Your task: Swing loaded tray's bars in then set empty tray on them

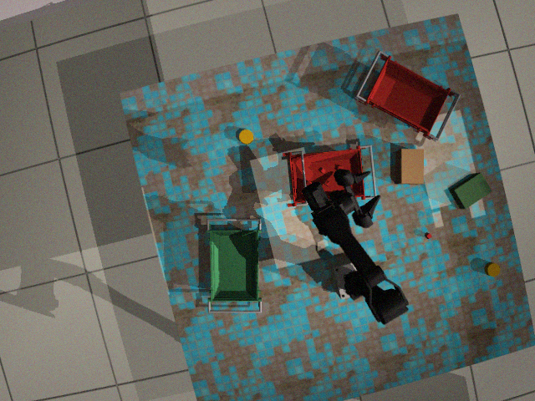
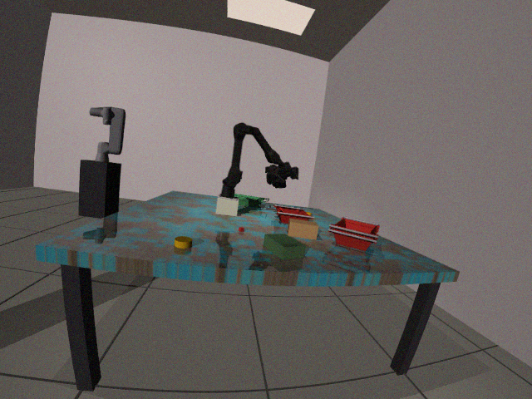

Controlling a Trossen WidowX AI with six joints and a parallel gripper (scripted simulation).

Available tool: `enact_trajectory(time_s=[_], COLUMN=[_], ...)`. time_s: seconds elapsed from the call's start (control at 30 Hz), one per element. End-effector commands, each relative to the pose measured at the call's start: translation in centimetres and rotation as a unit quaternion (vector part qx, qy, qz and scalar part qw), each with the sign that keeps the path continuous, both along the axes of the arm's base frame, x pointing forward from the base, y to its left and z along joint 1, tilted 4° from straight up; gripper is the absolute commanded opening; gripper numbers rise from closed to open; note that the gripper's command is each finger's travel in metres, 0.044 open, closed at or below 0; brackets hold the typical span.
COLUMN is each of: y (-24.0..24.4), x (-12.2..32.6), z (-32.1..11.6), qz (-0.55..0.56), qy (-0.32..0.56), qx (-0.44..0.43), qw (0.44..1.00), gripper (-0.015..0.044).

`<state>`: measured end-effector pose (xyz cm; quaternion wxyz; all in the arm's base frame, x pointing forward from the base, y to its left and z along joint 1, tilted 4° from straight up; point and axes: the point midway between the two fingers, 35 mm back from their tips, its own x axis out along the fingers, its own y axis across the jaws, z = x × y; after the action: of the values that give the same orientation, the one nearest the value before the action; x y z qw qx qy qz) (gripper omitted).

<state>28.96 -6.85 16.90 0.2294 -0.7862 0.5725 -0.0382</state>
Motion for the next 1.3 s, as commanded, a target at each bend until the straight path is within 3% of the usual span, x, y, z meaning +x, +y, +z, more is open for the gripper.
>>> enact_trajectory(time_s=[0.0, 0.23, 0.37, 0.53, 0.73, 0.83, 1.27], y=[0.0, -0.1, -2.5, -5.4, -8.3, -8.6, -8.7], x=[0.0, 0.1, 2.2, 4.1, 5.2, 5.7, 6.0], z=[0.0, -0.1, -3.3, -7.3, -9.3, -9.4, -10.3], qz=[0.000, -0.003, -0.082, -0.265, -0.476, -0.528, -0.535], qy=[0.000, -0.002, -0.066, -0.180, -0.292, -0.309, -0.312], qx=[0.000, 0.008, 0.182, 0.412, 0.551, 0.581, 0.585], qw=[1.000, 1.000, 0.978, 0.853, 0.620, 0.537, 0.524], gripper=[0.0374, 0.0190, 0.0085, 0.0080, 0.0080, 0.0080, 0.0080])
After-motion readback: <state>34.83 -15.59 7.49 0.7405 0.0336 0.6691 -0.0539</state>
